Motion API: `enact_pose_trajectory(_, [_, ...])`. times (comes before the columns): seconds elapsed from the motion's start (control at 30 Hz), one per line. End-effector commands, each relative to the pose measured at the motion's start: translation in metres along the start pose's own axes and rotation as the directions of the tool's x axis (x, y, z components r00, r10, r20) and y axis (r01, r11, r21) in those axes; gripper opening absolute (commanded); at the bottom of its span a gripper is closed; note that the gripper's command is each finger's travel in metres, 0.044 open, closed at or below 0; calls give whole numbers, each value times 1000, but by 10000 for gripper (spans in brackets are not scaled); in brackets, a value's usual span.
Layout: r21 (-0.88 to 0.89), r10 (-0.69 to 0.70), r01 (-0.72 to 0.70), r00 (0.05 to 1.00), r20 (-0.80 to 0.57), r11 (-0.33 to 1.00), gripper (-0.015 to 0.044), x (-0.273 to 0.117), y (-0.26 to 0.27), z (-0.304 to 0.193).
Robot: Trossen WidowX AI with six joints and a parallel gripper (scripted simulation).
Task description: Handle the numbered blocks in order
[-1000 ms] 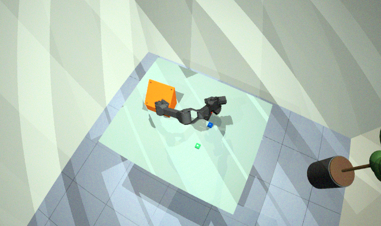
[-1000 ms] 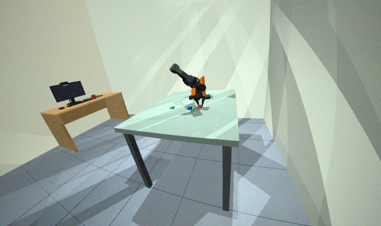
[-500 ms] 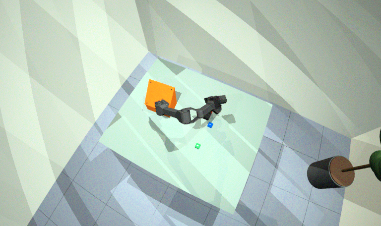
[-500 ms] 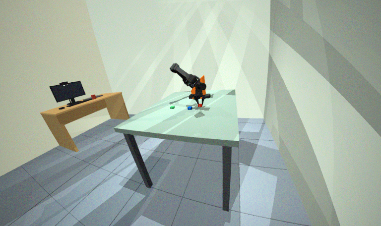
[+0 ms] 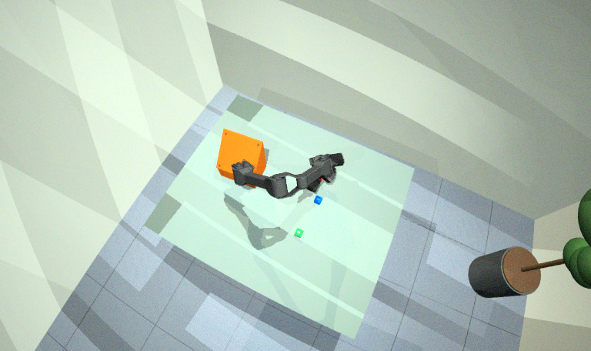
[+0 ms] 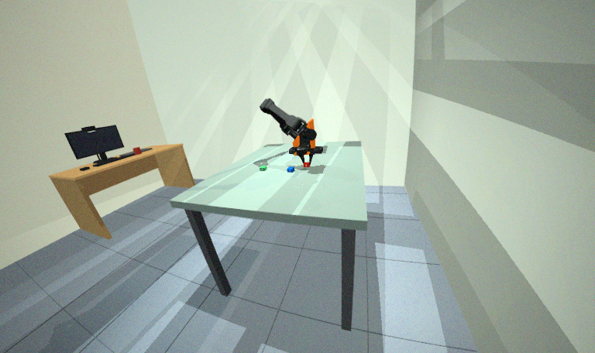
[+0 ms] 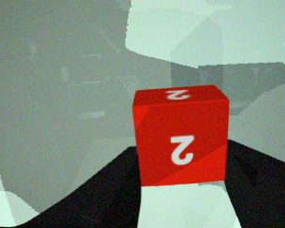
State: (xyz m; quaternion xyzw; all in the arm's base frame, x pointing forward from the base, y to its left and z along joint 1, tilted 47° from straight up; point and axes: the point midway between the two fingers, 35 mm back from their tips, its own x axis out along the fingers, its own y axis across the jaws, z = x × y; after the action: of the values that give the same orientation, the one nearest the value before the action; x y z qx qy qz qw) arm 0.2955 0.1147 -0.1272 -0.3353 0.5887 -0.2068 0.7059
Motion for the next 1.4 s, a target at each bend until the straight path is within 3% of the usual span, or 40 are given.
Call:
enact_pose_trajectory(0.0, [3,2,-2,1000,-2,1000,120,2,0,0])
enact_pose_trajectory(0.6, [3,1,-1,1000,-1,1000,120,15,0,0])
enact_pose_trajectory(0.97, [3,1,-1,1000,-1,1000,400,15,0,0])
enact_pose_trajectory(1.1, [3,2,-2,1000,-1,1000,400,12,0,0])
enact_pose_trajectory(1.2, [3,3,-3,1000,-2,1000,400,-19,1,0])
enact_pose_trajectory(1.37, [3,3,-3,1000,-2,1000,400,-22,0,0])
